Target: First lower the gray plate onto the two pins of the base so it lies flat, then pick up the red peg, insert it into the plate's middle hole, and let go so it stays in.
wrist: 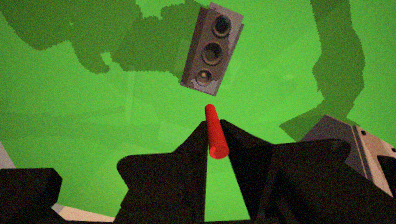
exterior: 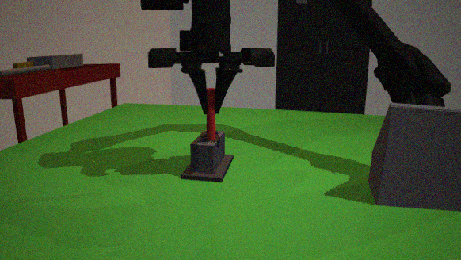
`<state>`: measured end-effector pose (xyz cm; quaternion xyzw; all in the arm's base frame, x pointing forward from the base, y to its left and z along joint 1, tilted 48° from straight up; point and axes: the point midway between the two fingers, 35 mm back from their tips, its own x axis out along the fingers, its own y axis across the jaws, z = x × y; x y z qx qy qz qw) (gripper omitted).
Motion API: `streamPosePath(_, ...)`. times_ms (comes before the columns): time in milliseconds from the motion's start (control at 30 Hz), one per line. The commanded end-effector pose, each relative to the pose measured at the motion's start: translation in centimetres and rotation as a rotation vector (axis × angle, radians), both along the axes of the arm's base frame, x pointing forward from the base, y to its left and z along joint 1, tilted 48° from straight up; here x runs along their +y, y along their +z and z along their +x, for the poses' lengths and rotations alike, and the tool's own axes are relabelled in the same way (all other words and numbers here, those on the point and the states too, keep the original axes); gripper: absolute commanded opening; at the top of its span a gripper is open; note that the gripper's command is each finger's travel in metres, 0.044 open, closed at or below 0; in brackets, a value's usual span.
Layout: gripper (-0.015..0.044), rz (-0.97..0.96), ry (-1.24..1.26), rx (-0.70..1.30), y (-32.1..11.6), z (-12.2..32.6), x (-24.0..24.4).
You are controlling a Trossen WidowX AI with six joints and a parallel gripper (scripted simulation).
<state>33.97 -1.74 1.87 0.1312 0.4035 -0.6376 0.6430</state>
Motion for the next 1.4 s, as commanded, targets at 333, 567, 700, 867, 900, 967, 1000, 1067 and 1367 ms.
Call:
streamPosePath(333, 0.0, -0.016, 0.003, -0.011, 3.4, 1.3, -3.2)
streamPosePath(567, 0.0, -0.025, 0.001, -0.01, 4.6, 1.6, -4.6)
streamPosePath(700, 0.0, -0.025, 0.001, -0.01, 4.6, 1.6, -4.6)
streamPosePath(867, 0.0, -0.025, 0.001, -0.01, 4.6, 1.6, -4.6)
streamPosePath(900, 0.0, -0.025, 0.001, -0.01, 4.6, 1.6, -4.6)
streamPosePath(967, 0.0, -0.025, 0.001, -0.01, 4.6, 1.6, -4.6)
streamPosePath(1000, 0.0, -0.025, 0.001, -0.01, 4.6, 1.6, -4.6)
streamPosePath(1067, 0.0, -0.025, 0.001, -0.01, 4.6, 1.6, -4.6)
streamPosePath(1367, 0.0, -0.025, 0.001, -0.01, 4.4, 1.5, -4.5)
